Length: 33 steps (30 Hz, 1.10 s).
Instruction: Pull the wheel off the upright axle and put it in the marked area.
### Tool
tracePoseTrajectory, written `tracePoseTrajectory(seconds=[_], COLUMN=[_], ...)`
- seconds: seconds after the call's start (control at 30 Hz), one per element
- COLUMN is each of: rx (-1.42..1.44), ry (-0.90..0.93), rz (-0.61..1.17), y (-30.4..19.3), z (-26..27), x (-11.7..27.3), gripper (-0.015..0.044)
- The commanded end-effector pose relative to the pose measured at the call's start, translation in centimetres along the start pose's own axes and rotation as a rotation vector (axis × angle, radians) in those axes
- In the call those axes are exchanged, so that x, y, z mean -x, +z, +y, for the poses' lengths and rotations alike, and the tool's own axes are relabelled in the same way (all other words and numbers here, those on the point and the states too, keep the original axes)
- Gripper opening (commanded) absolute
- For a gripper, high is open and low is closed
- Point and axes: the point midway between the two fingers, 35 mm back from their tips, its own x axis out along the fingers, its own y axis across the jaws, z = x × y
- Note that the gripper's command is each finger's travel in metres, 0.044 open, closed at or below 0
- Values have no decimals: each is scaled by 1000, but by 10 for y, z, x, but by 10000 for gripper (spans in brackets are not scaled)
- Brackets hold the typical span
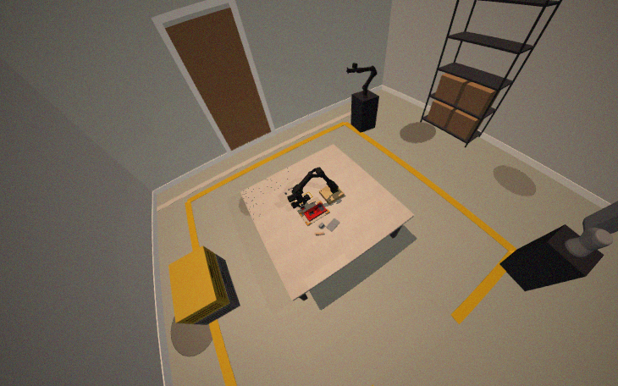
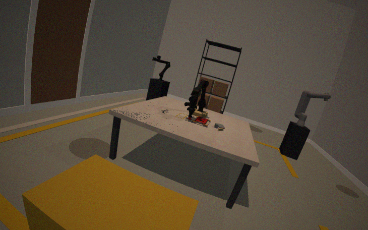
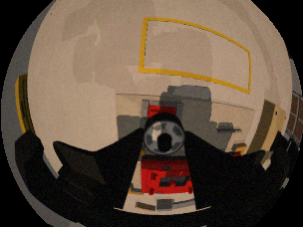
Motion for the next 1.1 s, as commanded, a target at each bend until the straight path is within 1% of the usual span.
tracePoseTrajectory(seconds=[0.0, 1.07], rx=[-1, -2], ry=[-1, 2], rz=[1, 2], y=[0, 0], z=[0, 0], x=[2, 13], gripper=[0, 0])
